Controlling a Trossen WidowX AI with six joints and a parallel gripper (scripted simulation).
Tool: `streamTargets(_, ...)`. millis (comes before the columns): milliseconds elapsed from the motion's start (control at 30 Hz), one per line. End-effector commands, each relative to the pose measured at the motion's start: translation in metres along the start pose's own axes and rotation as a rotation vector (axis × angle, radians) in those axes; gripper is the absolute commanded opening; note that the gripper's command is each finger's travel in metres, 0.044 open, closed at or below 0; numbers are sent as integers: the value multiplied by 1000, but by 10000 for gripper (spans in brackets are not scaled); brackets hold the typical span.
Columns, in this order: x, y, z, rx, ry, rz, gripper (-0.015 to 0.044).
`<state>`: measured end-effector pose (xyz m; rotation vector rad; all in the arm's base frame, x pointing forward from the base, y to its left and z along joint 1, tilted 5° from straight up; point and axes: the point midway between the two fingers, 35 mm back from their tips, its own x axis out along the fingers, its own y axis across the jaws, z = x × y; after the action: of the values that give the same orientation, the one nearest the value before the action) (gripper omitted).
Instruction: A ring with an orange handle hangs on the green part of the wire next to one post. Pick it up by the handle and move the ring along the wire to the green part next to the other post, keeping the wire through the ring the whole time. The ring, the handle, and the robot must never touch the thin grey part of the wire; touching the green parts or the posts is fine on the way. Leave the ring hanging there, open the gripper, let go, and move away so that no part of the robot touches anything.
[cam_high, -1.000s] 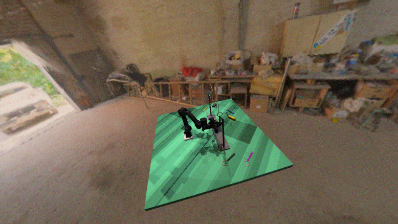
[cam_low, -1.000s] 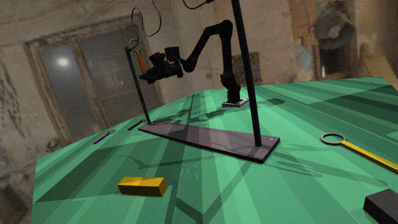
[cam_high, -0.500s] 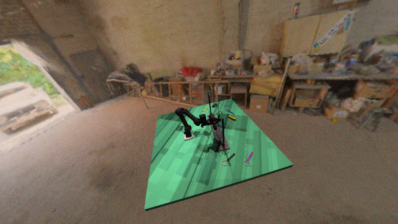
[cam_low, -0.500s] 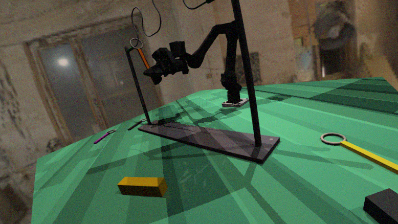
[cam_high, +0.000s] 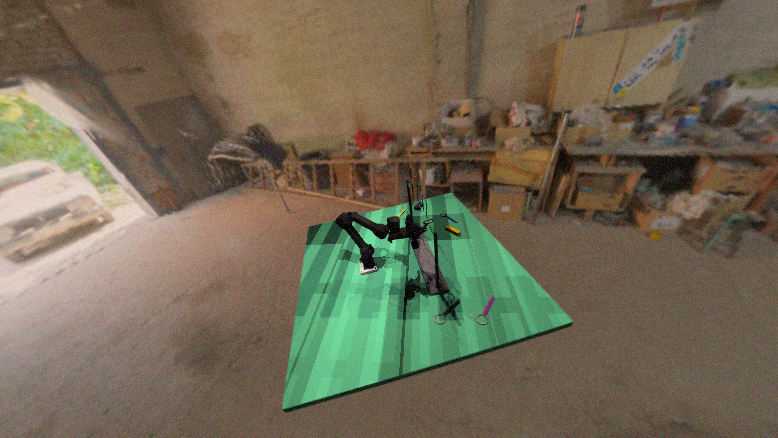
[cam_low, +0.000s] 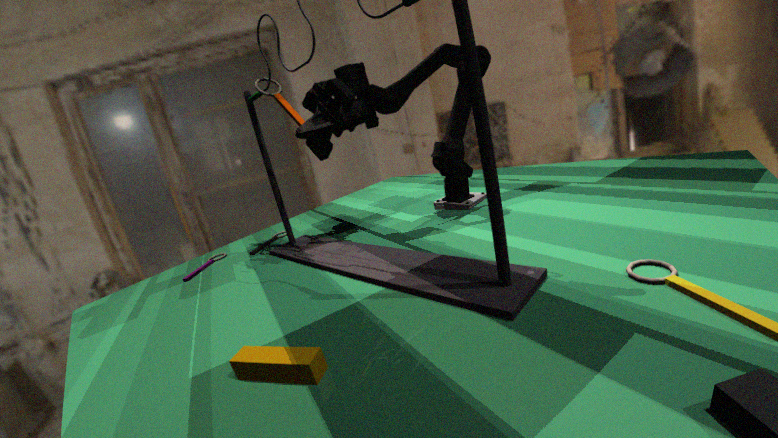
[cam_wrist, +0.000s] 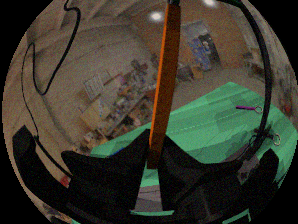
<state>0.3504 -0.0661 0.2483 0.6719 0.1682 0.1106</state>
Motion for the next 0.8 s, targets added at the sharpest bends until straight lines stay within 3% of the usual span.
streamTargets(0, -7, 14, 5, 51, 31, 16, -150)
streamTargets(767, -37, 60, 19, 339, 247, 90, -150)
